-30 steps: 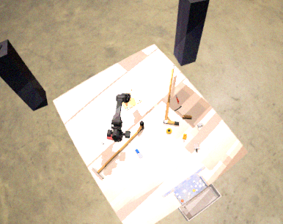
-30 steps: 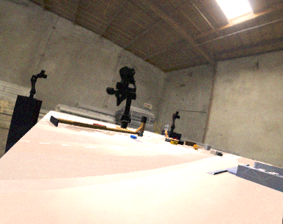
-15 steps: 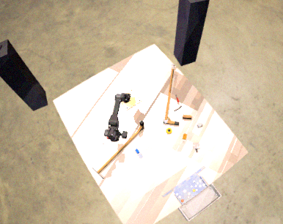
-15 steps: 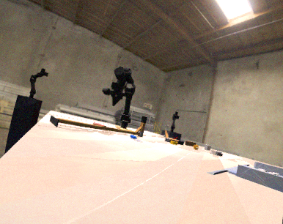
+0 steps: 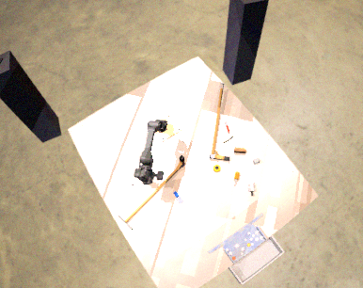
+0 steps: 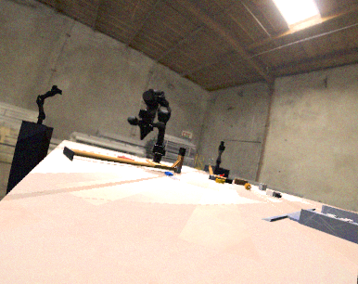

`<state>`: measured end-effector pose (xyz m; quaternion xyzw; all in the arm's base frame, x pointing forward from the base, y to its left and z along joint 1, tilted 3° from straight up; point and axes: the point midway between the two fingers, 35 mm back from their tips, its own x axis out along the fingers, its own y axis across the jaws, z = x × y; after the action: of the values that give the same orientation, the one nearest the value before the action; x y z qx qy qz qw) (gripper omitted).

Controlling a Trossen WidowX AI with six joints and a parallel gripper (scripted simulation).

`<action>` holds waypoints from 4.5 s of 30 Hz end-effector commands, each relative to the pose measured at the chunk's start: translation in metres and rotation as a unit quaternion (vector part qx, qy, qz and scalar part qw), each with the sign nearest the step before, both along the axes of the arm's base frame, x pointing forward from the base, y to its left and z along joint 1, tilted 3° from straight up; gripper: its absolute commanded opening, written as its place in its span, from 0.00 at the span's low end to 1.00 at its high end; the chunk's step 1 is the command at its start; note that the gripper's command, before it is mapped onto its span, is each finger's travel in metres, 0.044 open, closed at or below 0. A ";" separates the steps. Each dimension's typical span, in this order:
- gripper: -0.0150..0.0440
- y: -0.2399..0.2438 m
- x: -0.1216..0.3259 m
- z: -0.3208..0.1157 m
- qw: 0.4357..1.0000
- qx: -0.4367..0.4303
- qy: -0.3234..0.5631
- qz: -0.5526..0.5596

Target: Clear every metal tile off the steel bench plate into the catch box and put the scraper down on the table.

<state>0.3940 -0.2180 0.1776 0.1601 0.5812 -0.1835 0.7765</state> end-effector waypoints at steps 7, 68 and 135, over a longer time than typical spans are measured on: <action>0.25 -0.001 0.004 -0.022 1.000 0.002 0.000 0.002; 0.25 0.007 0.009 -0.118 1.000 0.002 0.000 0.002; 0.25 0.031 0.071 -0.111 1.000 0.003 -0.002 0.002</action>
<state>0.4611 -0.1899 0.0729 0.1608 0.5763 -0.1798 0.7808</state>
